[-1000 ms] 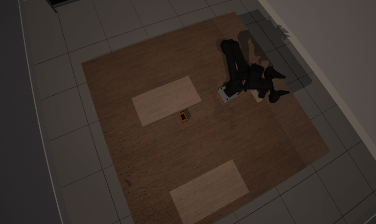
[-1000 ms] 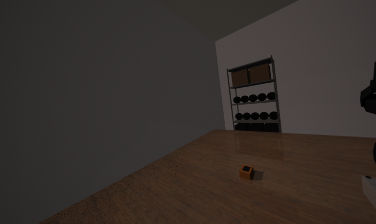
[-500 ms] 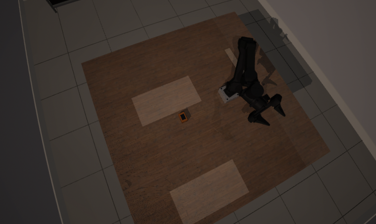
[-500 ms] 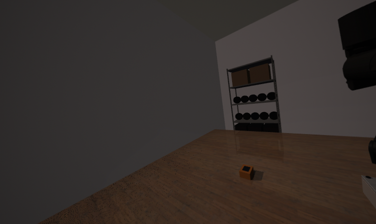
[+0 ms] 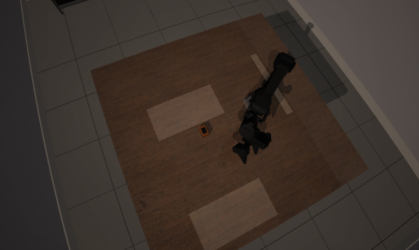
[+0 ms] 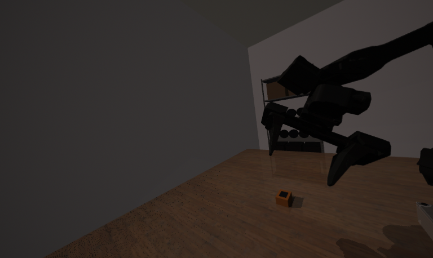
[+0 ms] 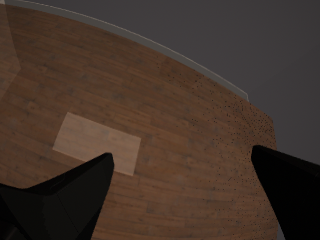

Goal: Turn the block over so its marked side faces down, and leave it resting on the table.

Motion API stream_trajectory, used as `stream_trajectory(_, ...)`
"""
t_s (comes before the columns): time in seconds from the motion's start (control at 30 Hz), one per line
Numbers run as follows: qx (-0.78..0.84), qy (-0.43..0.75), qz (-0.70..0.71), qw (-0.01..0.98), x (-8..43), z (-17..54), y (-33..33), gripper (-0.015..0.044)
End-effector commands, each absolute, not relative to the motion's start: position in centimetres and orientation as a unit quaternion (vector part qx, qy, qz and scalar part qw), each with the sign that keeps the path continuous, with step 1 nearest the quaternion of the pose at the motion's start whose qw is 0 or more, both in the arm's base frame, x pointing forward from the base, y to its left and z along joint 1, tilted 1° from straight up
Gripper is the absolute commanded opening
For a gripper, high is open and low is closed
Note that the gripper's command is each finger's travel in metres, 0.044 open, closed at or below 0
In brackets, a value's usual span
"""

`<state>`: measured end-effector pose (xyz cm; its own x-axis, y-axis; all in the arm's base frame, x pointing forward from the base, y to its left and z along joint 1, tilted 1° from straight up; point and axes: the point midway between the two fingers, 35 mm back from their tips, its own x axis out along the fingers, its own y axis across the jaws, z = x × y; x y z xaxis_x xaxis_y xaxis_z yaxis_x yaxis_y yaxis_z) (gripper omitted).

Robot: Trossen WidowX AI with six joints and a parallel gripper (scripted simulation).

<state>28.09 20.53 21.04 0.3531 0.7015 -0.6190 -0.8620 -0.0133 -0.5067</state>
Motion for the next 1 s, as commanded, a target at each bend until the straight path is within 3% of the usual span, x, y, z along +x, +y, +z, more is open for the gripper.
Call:
stream_trajectory(0.0, -0.343, 0.277, 0.477, 0.760, 32.1, 18.0, 15.9, 0.0440)
stream_trajectory(0.23, -0.140, 0.539, 0.244, 0.794, 36.0, 12.7, 5.8, 0.0440)
stream_trajectory(0.47, 0.058, 0.692, -0.047, 0.718, 35.7, 8.3, -4.3, 0.0440)
stream_trajectory(0.97, 0.063, 0.695, -0.054, 0.715, 35.7, 4.6, -3.9, 0.0440)
